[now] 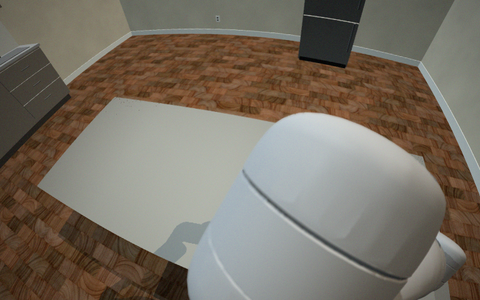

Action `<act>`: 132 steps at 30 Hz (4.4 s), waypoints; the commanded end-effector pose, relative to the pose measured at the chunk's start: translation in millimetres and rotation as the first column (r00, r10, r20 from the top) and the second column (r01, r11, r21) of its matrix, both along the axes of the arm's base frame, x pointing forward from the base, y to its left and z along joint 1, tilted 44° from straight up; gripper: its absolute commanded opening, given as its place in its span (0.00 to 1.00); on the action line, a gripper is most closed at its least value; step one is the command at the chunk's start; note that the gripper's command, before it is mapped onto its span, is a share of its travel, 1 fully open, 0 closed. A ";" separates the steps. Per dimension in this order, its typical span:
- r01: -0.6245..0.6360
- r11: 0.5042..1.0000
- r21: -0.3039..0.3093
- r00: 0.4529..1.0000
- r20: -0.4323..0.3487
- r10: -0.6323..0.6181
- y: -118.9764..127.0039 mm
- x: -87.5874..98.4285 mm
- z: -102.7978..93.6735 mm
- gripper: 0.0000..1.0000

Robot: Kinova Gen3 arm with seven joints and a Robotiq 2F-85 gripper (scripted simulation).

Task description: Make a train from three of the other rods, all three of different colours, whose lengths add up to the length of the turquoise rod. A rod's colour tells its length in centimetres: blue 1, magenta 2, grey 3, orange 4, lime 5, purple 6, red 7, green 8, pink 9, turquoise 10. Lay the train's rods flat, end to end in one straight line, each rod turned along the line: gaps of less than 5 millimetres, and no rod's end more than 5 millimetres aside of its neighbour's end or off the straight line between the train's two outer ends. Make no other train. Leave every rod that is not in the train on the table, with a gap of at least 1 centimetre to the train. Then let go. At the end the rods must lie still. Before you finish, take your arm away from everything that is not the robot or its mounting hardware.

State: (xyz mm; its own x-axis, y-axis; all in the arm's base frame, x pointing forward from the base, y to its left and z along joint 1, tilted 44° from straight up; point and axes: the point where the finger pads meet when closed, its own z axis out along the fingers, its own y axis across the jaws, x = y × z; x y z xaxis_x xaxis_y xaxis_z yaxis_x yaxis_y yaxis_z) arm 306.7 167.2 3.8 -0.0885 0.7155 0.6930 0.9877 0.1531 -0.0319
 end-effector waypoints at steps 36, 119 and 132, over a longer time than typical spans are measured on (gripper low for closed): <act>0.001 1.000 0.000 1.000 0.000 -0.001 -0.4 0.1 -0.3 0.05; 0.001 1.000 0.000 1.000 -0.001 -0.001 7.7 -1.6 -9.3 0.05; 0.001 1.000 0.000 1.000 -0.001 -0.001 7.7 -1.6 -9.3 0.08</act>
